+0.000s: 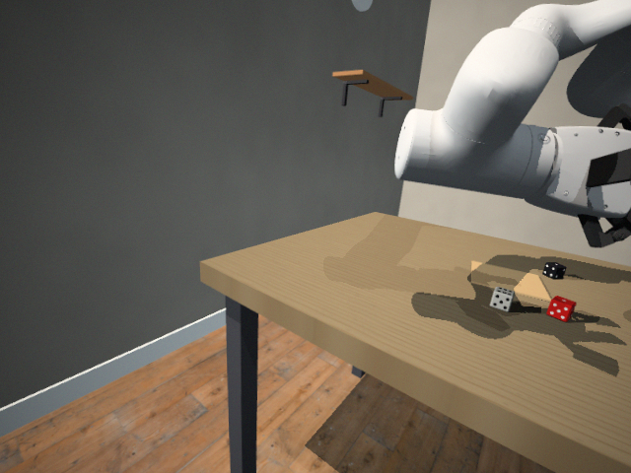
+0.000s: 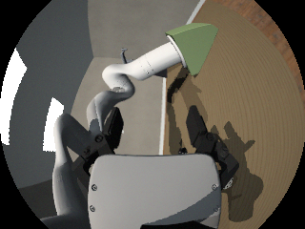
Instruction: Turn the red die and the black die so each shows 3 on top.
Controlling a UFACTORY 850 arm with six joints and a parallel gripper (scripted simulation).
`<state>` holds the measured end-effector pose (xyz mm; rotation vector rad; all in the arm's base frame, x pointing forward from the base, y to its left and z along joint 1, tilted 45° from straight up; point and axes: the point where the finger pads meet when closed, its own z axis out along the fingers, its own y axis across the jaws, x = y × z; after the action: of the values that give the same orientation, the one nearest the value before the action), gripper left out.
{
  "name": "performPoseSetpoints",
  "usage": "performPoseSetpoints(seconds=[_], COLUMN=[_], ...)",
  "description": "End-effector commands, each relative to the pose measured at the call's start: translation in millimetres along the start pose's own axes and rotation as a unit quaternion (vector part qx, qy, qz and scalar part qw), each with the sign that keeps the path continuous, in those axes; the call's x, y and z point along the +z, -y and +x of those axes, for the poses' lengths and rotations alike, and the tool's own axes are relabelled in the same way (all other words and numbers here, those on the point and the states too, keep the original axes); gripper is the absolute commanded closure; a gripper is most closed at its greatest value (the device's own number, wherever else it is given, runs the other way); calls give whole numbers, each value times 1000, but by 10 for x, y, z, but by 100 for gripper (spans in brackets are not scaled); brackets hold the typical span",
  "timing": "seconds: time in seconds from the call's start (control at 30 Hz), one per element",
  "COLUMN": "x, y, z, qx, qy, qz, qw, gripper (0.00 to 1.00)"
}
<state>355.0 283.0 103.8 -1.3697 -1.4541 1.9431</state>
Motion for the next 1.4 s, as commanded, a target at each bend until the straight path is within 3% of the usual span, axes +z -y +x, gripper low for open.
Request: performPoseSetpoints(seconds=[0.0, 0.63, 0.7, 0.77, 1.03, 1.1, 1.13, 1.17, 1.23, 1.37], x=[-4, 3, 25, 70, 169, 169, 181, 218, 228, 292], y=[7, 8, 13, 19, 24, 24, 24, 25, 26, 28], z=[1, -36, -154, -383, -886, -886, -941, -1126, -1173, -1478], qx=[0, 6, 27, 64, 135, 135, 143, 166, 171, 206], qy=[0, 1, 5, 11, 19, 19, 20, 21, 21, 21], qz=[-1, -8, -30, -72, -163, -163, -173, -207, -215, -272], qw=[1000, 1000, 999, 995, 977, 977, 974, 964, 961, 940], gripper=[0, 0, 0, 0, 0, 0, 0, 0, 0, 0])
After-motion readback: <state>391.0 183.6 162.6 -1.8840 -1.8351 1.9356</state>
